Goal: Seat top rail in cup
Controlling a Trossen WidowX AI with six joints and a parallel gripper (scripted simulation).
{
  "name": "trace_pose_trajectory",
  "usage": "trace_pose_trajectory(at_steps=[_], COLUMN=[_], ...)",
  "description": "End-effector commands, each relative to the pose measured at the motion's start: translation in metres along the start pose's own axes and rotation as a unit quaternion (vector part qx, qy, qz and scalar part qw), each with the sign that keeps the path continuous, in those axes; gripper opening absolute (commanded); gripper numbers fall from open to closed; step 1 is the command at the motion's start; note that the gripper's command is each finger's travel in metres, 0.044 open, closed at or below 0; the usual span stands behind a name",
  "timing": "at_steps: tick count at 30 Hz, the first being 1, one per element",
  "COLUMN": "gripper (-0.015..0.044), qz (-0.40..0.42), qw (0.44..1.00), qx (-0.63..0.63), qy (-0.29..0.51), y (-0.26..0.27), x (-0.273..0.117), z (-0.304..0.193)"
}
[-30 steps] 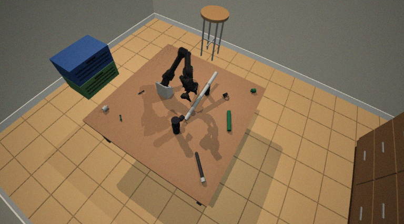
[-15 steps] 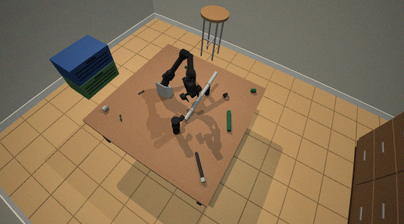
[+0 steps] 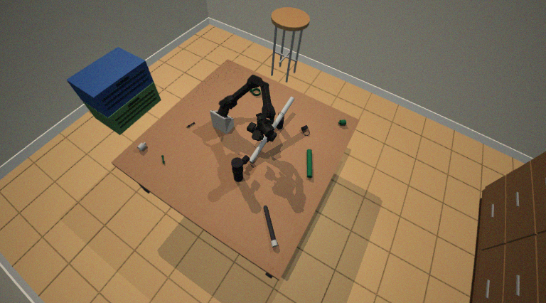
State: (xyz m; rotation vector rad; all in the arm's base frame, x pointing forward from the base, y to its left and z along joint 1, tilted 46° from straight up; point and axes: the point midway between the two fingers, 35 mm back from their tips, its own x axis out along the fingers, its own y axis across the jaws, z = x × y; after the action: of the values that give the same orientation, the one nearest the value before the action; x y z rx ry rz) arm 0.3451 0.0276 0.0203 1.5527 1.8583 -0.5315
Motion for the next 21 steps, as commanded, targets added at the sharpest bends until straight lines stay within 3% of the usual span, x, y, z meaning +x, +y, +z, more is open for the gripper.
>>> trace_pose_trajectory(at_steps=[1, 5, 10, 21], gripper=[0.044, 0.044, 0.044, 0.044], qz=[-0.017, -0.017, -0.017, -0.017], qw=[0.999, 0.999, 0.999, 0.999], qx=[0.044, 0.044, 0.044, 0.044], qy=[-0.002, -0.002, -0.001, -0.001], y=[0.002, 0.002, 0.0, 0.0], x=[0.004, 0.006, 0.039, 0.054], z=[-0.001, -0.001, -0.001, -0.001])
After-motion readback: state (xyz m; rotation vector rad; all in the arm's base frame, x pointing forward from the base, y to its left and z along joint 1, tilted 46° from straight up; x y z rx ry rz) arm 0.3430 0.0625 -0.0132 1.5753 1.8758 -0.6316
